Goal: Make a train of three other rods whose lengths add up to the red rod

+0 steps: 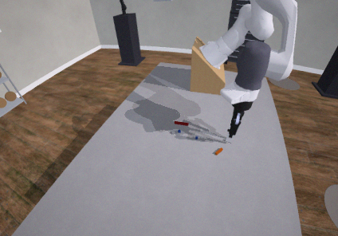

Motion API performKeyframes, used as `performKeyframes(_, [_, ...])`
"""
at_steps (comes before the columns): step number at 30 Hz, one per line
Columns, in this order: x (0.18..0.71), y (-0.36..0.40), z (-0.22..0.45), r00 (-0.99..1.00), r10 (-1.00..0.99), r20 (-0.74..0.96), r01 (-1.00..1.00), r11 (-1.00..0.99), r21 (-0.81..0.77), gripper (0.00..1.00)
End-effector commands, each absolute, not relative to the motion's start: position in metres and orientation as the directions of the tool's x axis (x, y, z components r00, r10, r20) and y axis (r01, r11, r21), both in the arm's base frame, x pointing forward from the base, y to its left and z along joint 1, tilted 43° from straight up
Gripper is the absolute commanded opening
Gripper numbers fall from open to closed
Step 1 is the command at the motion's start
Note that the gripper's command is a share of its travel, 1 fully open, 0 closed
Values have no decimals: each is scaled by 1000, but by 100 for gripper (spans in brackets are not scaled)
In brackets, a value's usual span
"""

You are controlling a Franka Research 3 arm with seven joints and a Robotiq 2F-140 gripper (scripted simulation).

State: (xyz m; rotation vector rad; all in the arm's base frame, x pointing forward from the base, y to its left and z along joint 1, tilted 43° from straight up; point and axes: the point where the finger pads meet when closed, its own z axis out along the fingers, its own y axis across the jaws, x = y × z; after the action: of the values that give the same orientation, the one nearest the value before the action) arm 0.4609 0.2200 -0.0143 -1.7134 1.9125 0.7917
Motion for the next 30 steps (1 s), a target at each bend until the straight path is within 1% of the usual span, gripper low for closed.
performKeyframes(1, [462, 220, -14, -132, -731, -669, -990, 69, 119, 15])
performKeyframes(30, [461, 228, -23, -132, -731, -669, -990, 69, 119, 15])
